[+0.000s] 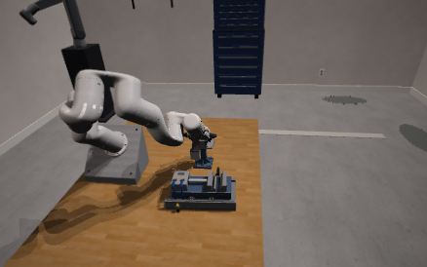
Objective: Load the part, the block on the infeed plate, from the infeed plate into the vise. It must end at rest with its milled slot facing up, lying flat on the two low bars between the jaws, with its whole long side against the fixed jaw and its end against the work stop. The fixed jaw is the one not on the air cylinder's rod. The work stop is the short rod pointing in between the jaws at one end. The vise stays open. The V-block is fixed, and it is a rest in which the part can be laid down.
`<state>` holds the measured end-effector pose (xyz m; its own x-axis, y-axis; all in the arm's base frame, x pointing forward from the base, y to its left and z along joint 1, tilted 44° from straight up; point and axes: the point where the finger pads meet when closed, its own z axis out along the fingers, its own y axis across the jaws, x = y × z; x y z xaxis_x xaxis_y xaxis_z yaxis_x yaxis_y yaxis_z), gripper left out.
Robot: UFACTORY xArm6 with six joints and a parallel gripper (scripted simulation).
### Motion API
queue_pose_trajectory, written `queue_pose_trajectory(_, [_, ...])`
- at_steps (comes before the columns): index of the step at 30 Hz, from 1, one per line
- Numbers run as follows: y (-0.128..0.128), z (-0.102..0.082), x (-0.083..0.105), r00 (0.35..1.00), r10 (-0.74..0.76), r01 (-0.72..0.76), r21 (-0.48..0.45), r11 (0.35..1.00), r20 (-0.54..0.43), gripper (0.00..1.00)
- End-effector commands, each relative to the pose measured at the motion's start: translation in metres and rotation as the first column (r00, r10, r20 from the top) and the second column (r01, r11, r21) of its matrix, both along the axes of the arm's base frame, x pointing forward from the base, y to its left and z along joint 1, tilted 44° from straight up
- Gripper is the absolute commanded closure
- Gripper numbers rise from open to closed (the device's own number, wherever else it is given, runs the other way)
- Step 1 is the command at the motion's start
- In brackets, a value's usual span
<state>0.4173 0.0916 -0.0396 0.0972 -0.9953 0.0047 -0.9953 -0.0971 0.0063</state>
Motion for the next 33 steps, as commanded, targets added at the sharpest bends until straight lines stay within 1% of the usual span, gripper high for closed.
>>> queue_pose_trajectory(1, [0.0009, 0.0009, 0.0011, 1.0, 0.001, -0.001, -0.004, 1.0, 0.003, 0.11])
queue_pose_trajectory(18, [0.0012, 0.0009, 0.0011, 1.0, 0.002, -0.001, -0.035, 0.999, 0.007, 0.11])
queue_pose_trajectory(33, [0.0018, 0.0009, 0.001, 1.0, 0.002, -0.001, -0.086, 0.996, 0.012, 0.11])
